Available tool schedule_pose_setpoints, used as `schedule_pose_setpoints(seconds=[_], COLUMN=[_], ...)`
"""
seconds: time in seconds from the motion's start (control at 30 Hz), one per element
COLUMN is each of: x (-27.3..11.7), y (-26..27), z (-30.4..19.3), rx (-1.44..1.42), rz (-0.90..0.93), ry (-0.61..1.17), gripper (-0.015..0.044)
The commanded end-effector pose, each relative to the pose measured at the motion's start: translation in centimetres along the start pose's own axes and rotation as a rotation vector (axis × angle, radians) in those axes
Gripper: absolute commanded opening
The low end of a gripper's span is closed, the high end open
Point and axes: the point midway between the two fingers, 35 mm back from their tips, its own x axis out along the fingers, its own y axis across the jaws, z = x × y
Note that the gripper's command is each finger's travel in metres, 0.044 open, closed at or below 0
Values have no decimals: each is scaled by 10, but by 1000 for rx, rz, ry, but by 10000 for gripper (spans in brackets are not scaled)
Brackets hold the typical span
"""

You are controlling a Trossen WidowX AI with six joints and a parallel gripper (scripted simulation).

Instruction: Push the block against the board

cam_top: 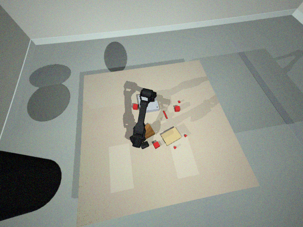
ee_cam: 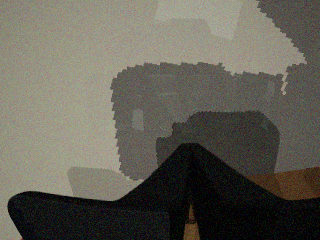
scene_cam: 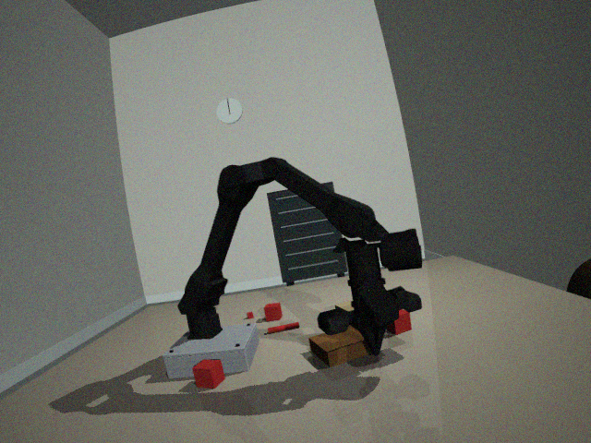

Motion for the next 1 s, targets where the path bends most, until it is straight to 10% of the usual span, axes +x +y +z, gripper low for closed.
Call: schedule_pose_setpoints(seconds=[0.0, 0.97], x=[0, -55], y=[1, 1], z=[7, 34], rx=[0, 0], rz=[3, 4], ry=[3, 0], gripper=[0, 0])
